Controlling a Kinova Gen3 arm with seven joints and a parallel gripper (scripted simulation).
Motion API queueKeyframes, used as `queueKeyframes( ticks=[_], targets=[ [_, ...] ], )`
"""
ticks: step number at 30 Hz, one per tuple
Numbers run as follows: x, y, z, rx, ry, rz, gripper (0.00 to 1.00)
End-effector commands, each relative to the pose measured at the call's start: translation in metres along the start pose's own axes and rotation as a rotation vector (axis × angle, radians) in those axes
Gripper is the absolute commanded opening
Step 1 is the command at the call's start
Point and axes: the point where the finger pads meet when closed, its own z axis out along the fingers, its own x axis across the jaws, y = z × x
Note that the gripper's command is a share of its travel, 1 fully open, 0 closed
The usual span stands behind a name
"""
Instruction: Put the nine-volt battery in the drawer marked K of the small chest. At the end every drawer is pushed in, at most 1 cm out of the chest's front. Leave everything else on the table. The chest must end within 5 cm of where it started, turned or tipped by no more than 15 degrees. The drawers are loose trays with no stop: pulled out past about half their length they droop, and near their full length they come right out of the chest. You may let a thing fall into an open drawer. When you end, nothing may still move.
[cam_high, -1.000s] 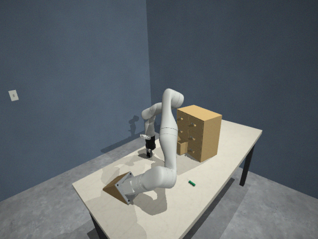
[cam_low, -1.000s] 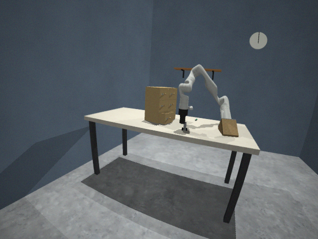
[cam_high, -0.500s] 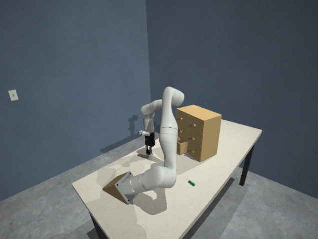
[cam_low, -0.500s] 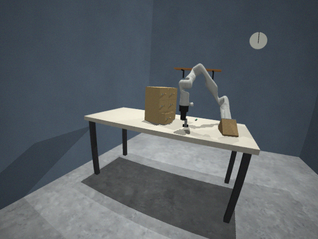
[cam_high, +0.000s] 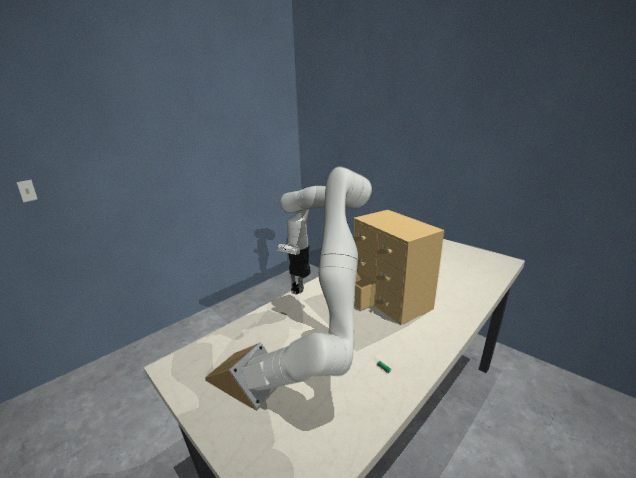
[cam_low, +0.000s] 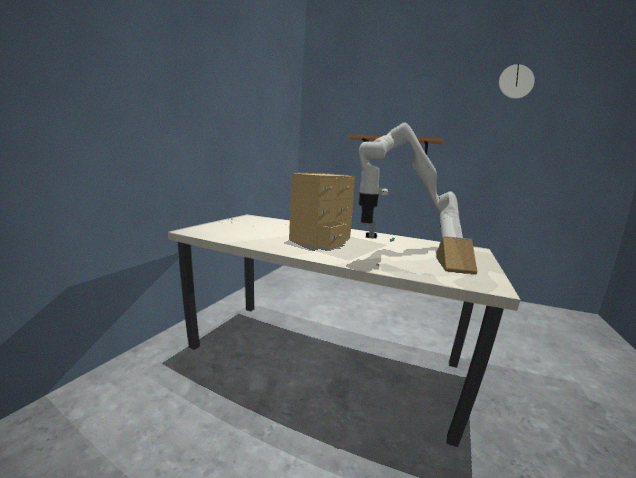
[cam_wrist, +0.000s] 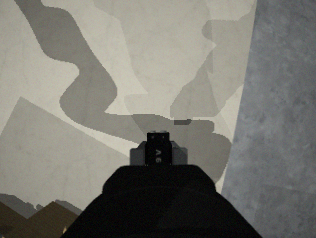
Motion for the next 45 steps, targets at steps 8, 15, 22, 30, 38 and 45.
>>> queueKeyframes(
  ticks=[8, 15, 22, 30, 38, 45],
  targets=[
    [0.0005, 0.0006, -0.0020, -0.003, 0.003, 0.000, 0.51],
    [0.0004, 0.0006, -0.0020, -0.003, 0.003, -0.002, 0.51],
    [0.0001, 0.0007, -0.0020, -0.003, 0.003, -0.007, 0.51],
    [-0.0006, 0.0009, -0.0020, -0.003, 0.003, -0.023, 0.51],
    [-0.0016, 0.0013, -0.0020, -0.003, 0.003, -0.042, 0.51],
    [-0.0032, 0.0018, -0.0020, -0.003, 0.002, -0.075, 0.51]
  ],
)
